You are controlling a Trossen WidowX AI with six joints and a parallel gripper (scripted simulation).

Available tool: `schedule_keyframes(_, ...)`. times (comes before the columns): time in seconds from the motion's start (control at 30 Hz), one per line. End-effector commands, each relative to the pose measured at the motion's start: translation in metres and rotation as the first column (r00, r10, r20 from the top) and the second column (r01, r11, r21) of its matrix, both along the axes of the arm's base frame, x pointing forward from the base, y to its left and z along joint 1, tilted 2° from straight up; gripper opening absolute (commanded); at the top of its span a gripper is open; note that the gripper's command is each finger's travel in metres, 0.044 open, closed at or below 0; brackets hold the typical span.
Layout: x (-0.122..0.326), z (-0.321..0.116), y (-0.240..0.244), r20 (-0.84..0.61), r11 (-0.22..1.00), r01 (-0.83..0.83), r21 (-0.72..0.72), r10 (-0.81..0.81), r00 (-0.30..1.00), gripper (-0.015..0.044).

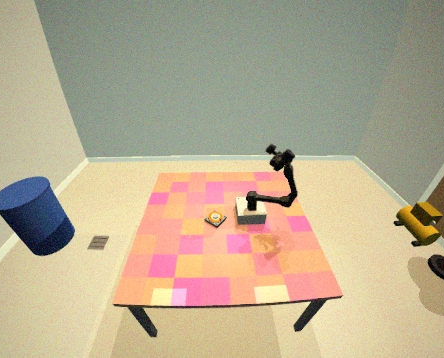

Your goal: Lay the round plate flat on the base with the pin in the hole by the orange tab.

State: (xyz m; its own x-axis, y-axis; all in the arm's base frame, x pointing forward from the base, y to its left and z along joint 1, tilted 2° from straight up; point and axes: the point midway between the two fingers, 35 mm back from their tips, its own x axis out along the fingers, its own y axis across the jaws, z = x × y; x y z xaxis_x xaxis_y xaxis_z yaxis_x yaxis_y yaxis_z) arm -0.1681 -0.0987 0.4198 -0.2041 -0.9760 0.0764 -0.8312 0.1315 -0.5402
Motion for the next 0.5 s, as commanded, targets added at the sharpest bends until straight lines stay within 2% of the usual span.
schedule_keyframes(0.0,0.004,0.001,-0.002,0.004,1.000,-0.010,-0.003,0.010,1.000,0.0374)
schedule_keyframes(0.23,0.138,0.013,-0.038,0.165,0.941,-0.336,-0.032,0.337,0.927,0.0190)
schedule_keyframes(0.3,0.155,0.011,-0.040,0.189,0.927,-0.374,-0.027,0.373,0.908,0.0138)
schedule_keyframes(0.47,0.263,-0.022,-0.044,0.386,0.796,-0.603,0.059,0.539,0.749,0.0006)
